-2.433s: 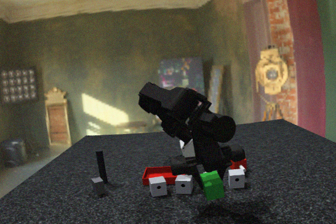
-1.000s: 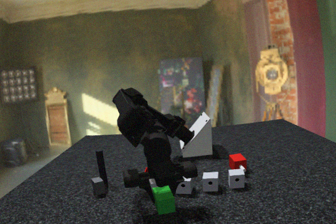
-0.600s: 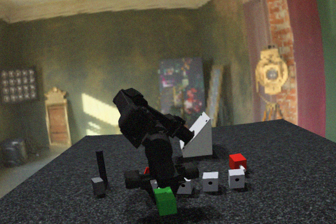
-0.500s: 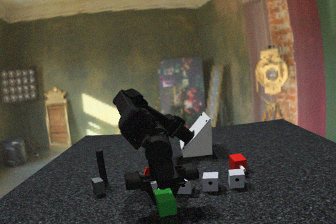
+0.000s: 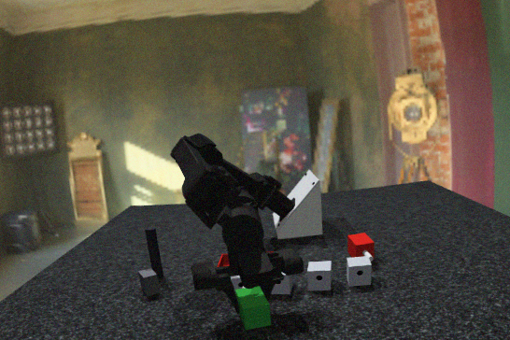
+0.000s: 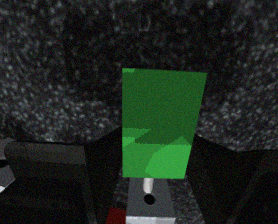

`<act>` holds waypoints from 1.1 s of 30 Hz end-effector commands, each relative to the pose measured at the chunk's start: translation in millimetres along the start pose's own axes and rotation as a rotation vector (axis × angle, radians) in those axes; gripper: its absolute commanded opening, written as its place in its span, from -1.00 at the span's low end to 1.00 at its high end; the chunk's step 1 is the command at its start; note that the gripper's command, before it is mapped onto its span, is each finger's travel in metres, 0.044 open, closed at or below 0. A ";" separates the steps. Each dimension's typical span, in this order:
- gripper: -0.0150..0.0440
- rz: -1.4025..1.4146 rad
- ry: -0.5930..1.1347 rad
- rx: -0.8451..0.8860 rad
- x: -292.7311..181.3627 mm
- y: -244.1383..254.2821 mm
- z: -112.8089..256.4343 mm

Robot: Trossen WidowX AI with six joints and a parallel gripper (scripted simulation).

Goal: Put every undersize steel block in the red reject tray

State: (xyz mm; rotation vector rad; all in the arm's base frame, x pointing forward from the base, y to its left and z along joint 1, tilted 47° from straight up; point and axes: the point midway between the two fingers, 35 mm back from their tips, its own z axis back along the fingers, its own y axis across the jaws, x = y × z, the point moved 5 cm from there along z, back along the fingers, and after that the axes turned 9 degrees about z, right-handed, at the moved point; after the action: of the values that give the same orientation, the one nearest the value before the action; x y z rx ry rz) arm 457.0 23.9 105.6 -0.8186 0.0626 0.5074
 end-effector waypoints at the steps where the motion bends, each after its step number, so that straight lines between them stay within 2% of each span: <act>1: -0.49 -0.002 -0.017 -0.007 -2.4 -1.9 6.0; 33: -0.49 -0.002 -0.024 -0.009 -5.0 -2.3 8.2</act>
State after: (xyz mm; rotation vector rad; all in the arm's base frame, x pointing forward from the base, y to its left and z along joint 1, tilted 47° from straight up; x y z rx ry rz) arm 450.7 21.3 111.1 -0.8194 0.0521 0.5146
